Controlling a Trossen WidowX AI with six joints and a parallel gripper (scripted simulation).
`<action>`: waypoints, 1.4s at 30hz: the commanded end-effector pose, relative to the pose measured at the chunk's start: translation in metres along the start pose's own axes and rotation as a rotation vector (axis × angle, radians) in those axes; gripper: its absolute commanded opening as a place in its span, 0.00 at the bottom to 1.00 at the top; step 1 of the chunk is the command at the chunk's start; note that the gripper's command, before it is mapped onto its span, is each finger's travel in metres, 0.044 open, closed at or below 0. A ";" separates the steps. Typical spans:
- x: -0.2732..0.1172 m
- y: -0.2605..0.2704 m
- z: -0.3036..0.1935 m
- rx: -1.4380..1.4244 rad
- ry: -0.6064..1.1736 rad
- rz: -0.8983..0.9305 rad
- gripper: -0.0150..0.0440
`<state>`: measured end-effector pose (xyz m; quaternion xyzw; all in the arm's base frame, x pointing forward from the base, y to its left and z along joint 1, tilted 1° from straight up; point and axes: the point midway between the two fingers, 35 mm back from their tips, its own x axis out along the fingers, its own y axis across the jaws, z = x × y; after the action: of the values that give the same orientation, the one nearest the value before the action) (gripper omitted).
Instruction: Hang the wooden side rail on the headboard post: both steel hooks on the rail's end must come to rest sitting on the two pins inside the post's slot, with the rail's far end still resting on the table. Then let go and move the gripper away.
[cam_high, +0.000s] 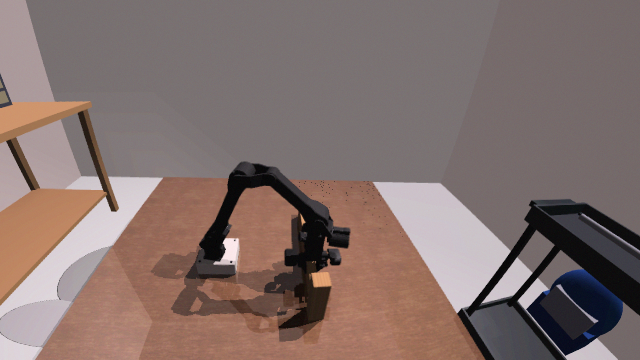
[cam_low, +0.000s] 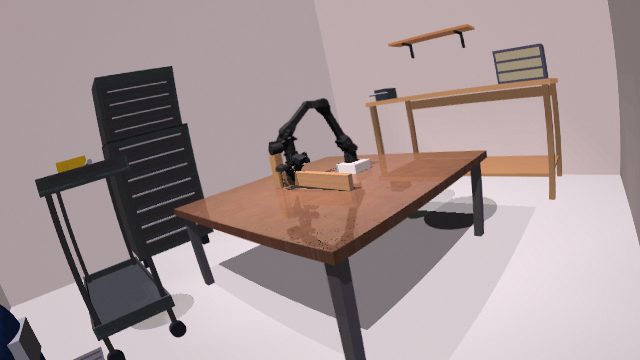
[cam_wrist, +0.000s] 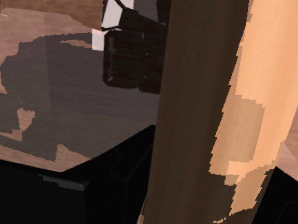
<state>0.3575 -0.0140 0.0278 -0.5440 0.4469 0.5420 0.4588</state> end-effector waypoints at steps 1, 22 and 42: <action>-0.006 -0.002 0.000 -0.006 0.000 -0.013 0.25; -0.009 -0.002 0.000 -0.006 0.000 -0.013 0.25; -0.010 -0.003 -0.001 -0.006 0.000 -0.013 0.25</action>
<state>0.3580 -0.0144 0.0339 -0.5449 0.4458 0.5423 0.4584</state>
